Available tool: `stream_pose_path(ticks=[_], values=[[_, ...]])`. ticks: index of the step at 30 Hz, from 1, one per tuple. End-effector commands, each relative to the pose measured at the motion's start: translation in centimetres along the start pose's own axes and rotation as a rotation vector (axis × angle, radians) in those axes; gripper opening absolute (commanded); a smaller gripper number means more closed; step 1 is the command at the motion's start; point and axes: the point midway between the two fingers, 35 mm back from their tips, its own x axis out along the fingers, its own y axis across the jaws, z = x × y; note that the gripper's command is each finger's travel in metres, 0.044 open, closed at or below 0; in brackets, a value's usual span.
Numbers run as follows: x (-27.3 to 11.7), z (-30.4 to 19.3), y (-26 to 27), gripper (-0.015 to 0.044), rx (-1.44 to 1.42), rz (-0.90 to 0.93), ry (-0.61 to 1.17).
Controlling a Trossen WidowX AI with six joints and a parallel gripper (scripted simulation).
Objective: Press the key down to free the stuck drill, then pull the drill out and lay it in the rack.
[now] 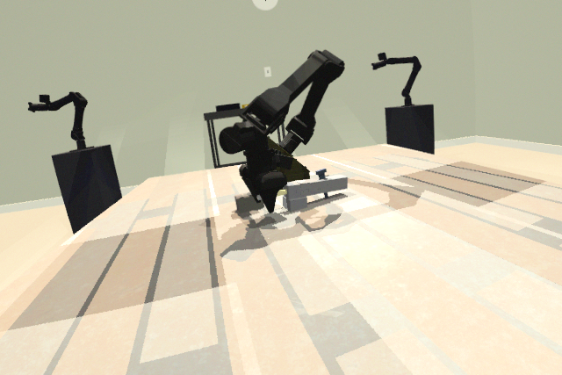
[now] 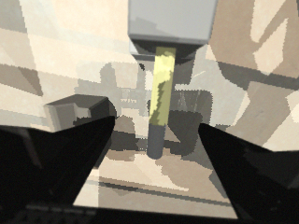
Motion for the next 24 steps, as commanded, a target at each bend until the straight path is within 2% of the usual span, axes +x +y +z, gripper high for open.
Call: stream_pose_path(ticks=[1,24], values=[[0.14,0.28,0.04,0.044,0.005,-0.002,-0.005],[0.57,1.2,0.08,0.044,0.005,-0.002,-0.006]])
